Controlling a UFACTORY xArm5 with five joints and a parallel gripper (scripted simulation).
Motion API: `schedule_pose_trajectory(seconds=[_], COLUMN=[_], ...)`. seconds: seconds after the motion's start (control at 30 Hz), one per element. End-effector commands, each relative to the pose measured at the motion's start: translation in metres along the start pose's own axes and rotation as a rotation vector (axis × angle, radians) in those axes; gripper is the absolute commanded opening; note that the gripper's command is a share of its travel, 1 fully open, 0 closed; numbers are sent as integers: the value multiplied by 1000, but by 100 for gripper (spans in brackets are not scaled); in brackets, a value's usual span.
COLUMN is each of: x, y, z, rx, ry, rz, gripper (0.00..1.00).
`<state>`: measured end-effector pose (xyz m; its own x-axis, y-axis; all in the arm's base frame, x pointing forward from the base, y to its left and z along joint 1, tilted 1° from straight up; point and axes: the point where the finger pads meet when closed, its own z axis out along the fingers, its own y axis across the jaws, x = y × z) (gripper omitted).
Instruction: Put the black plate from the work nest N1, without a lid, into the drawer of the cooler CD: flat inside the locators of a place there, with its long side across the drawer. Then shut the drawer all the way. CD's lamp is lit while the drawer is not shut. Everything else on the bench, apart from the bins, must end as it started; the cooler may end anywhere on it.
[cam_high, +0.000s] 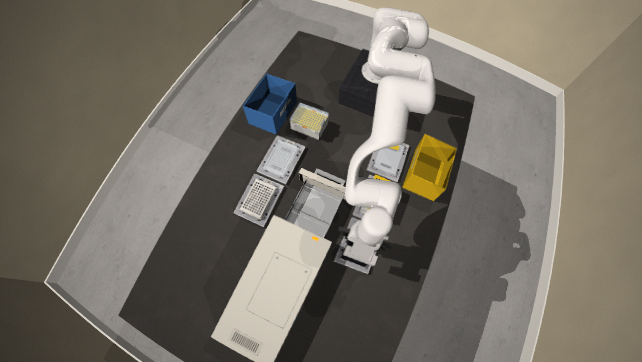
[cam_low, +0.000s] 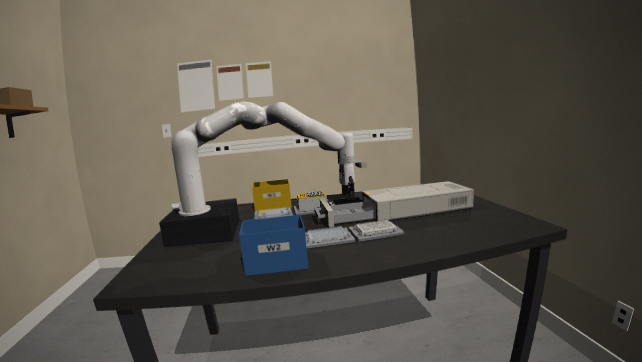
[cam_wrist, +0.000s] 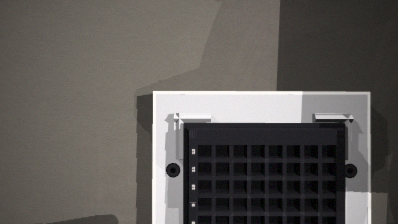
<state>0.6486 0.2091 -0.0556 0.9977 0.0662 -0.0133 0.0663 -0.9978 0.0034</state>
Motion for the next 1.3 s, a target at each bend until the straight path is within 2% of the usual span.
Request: schedule_pose_trajectory(seconds=[0.0, 0.97, 1.27], x=[2, 2, 2], y=[0, -1, -1], z=[0, 16, 16], rx=[6, 6, 6], ry=[4, 4, 4], rz=[0, 0, 0], gripper=[100, 100, 100])
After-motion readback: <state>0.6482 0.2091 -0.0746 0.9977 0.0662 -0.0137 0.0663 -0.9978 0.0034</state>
